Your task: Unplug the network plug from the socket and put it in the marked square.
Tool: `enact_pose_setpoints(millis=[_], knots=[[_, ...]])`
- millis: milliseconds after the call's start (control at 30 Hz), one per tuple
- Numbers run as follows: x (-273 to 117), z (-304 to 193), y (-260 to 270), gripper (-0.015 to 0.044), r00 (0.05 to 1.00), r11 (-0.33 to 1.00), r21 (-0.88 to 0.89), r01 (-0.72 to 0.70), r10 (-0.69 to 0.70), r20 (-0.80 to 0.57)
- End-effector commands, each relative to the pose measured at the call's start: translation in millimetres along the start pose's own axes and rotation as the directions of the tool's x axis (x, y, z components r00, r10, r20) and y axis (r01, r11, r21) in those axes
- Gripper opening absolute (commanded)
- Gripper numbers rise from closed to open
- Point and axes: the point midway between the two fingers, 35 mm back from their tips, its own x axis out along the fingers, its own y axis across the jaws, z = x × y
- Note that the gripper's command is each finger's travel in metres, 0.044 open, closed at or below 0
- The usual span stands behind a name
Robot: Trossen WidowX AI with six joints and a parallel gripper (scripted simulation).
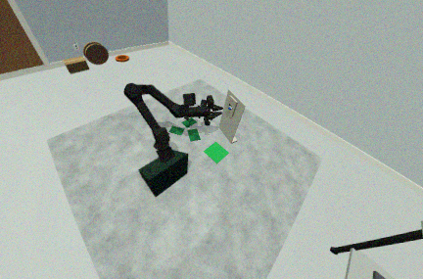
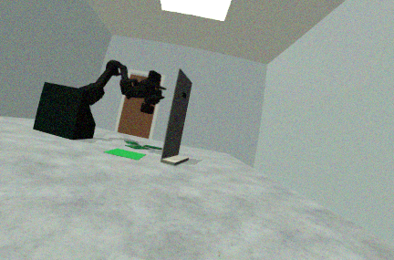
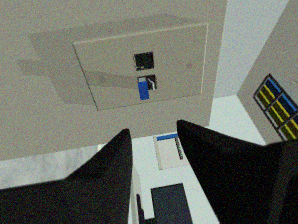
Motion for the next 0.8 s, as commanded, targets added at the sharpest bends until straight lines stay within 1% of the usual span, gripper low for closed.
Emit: enact_pose_setpoints(millis=[0, 767], knots=[[5.9, 3.3, -0.6, 0.0156, 1.000, 1.000, -0.004, 0.000, 0.000, 0.007], [35.0, 12.4, -1.5, 0.0156, 1.000, 1.000, -0.004, 0.001, -0.001, 0.008]])
